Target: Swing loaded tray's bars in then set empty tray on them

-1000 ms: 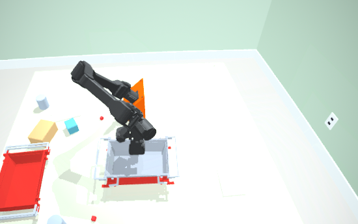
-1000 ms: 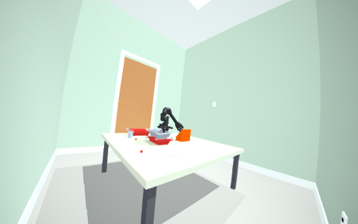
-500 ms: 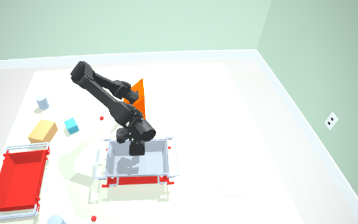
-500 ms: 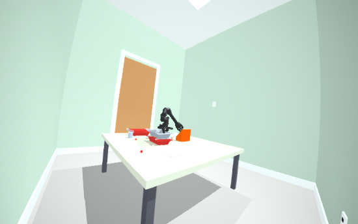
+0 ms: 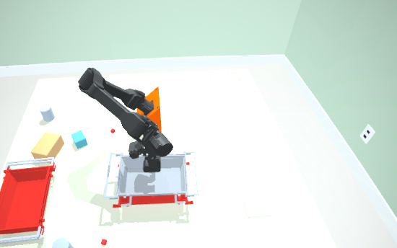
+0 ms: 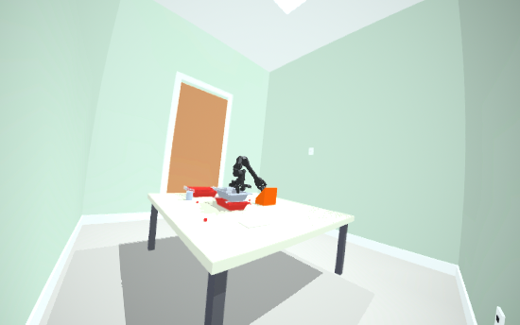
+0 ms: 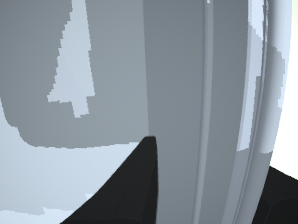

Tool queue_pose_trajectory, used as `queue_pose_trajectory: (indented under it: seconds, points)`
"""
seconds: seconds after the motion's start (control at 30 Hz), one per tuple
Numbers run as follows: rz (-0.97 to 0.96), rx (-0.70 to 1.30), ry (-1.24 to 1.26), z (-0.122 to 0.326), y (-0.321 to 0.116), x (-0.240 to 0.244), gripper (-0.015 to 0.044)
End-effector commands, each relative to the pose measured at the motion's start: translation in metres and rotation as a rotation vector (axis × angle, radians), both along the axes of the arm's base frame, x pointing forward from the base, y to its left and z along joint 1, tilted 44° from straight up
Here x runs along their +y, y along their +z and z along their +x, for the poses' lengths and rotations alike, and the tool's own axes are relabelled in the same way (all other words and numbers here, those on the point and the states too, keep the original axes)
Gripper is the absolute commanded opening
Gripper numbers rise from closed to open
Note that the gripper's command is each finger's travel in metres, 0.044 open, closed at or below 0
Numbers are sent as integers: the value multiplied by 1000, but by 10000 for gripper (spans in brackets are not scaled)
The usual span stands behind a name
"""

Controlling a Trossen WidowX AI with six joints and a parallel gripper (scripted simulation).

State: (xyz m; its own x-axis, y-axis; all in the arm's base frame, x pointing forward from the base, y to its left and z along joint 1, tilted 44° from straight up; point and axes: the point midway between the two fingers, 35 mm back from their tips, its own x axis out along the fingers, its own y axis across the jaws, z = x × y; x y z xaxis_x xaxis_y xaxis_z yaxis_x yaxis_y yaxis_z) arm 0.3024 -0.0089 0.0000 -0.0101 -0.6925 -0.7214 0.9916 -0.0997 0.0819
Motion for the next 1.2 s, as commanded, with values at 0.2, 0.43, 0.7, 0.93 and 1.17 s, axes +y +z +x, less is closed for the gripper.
queue_pose_trajectory:
  seconds: [0.2, 0.43, 0.7, 0.93, 1.17]
  points:
    - [-1, 25, -11, -6, -3, -5, 0]
    - [-1, 25, -11, -6, -3, -5, 0]
    - [-1, 25, -11, -6, -3, -5, 0]
    - [-1, 25, -11, -6, -3, -5, 0]
    - [-1, 25, -11, -6, -3, -5, 0]
